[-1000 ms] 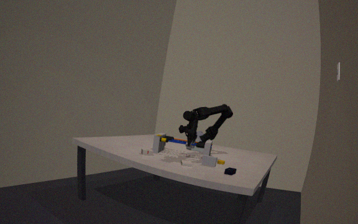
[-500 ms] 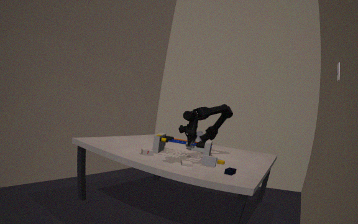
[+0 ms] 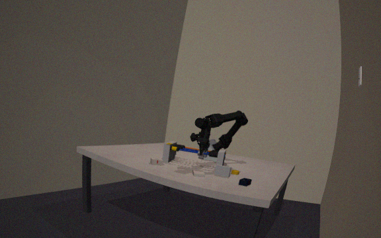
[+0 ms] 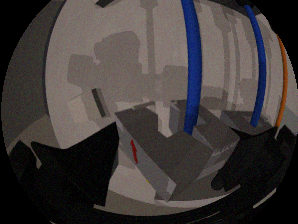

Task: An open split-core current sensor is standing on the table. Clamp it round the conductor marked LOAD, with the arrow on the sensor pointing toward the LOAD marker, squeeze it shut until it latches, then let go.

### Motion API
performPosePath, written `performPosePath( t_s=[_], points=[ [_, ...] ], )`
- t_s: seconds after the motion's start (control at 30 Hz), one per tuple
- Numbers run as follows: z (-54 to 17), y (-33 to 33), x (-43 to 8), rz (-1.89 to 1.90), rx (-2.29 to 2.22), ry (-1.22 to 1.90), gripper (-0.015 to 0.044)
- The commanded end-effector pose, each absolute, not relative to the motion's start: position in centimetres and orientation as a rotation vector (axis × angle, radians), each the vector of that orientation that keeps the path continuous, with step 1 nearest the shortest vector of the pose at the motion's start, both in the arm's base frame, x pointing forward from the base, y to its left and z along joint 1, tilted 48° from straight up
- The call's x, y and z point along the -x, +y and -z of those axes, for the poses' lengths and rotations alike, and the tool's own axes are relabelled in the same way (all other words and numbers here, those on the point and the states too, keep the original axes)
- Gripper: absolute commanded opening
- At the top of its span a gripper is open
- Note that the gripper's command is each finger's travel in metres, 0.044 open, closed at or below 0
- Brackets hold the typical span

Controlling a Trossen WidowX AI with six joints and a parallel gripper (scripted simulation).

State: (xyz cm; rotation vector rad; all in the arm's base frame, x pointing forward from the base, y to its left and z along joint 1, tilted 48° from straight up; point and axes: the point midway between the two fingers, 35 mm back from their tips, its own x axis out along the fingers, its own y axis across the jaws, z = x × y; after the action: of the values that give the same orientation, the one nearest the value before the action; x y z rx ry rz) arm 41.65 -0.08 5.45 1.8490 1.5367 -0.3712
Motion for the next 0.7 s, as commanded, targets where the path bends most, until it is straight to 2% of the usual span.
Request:
performPosePath(
  t_s=[0.0,0.2,0.67],
  points=[
    [-5.51,-0.09,-41.69,0.367,-1.851,1.535,0.0],
    [-5.51,-0.09,-41.69,0.367,-1.851,1.535,0.0],
    [-5.45,-0.08,-41.65,0.371,-1.849,1.537,0.0368]
  ],
)
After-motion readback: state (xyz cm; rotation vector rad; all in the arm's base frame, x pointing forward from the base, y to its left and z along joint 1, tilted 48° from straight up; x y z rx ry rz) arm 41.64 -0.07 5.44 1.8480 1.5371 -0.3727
